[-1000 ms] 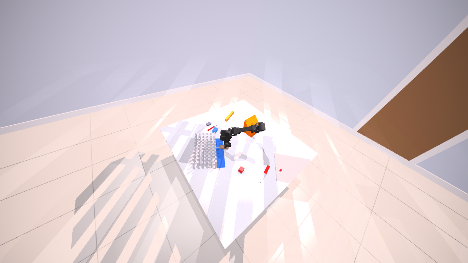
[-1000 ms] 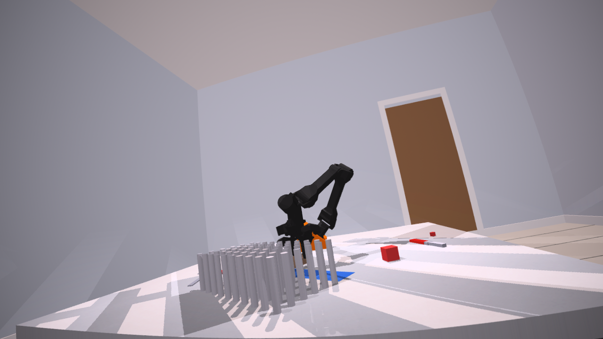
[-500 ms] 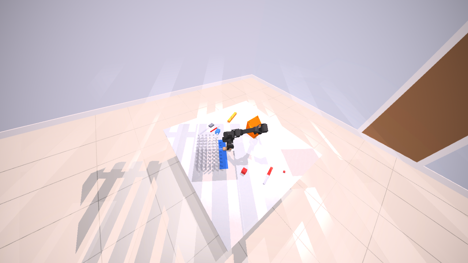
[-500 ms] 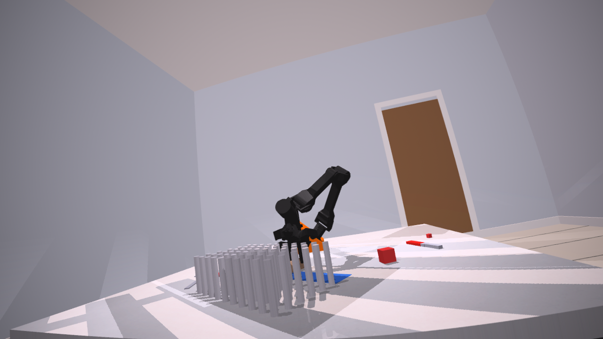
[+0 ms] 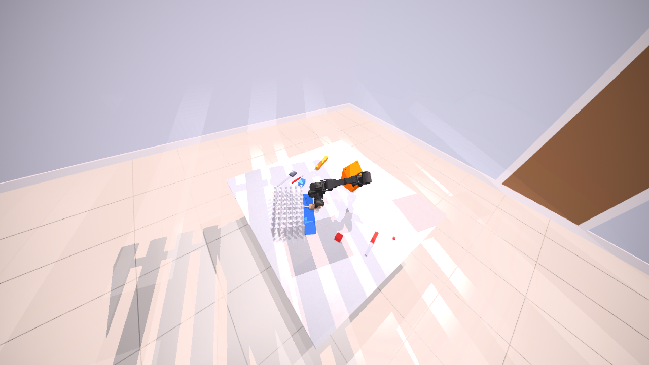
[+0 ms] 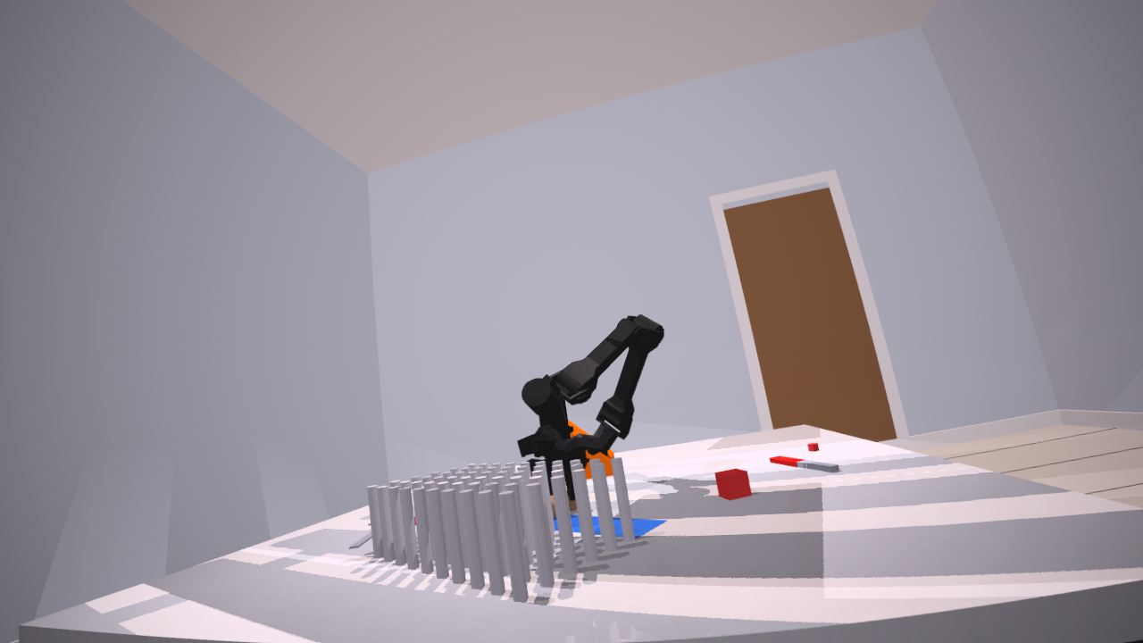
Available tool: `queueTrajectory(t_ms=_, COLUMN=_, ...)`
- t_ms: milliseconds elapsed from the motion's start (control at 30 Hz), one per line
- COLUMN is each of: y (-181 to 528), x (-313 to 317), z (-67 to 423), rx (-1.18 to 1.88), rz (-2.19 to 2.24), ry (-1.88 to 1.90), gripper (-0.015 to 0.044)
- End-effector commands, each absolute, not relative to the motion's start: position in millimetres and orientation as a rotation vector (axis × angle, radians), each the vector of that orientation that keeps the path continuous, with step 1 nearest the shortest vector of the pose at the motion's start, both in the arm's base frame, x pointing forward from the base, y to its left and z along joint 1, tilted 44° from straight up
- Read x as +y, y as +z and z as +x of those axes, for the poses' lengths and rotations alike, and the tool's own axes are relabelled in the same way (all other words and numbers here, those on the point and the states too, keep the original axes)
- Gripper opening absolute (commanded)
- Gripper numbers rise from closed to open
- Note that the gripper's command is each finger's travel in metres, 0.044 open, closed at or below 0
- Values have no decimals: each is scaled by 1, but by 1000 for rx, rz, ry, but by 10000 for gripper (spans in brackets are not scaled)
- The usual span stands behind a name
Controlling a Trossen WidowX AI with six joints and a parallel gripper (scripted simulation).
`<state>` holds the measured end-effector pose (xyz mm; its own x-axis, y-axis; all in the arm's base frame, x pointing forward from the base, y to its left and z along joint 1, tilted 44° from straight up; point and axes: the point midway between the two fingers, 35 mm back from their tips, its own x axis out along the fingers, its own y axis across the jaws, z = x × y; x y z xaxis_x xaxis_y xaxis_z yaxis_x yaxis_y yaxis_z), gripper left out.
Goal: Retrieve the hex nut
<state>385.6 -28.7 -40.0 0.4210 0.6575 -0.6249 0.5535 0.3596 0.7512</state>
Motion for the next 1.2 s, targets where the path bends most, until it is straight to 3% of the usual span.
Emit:
queueTrajectory(t_ms=0, y=-42, x=-28, z=384, rx=1240, rz=1301, ry=89, gripper=0)
queueTrajectory(t_ms=1167, y=-33, x=-20, z=369, rx=1239, rz=1298, ry=92, gripper=0)
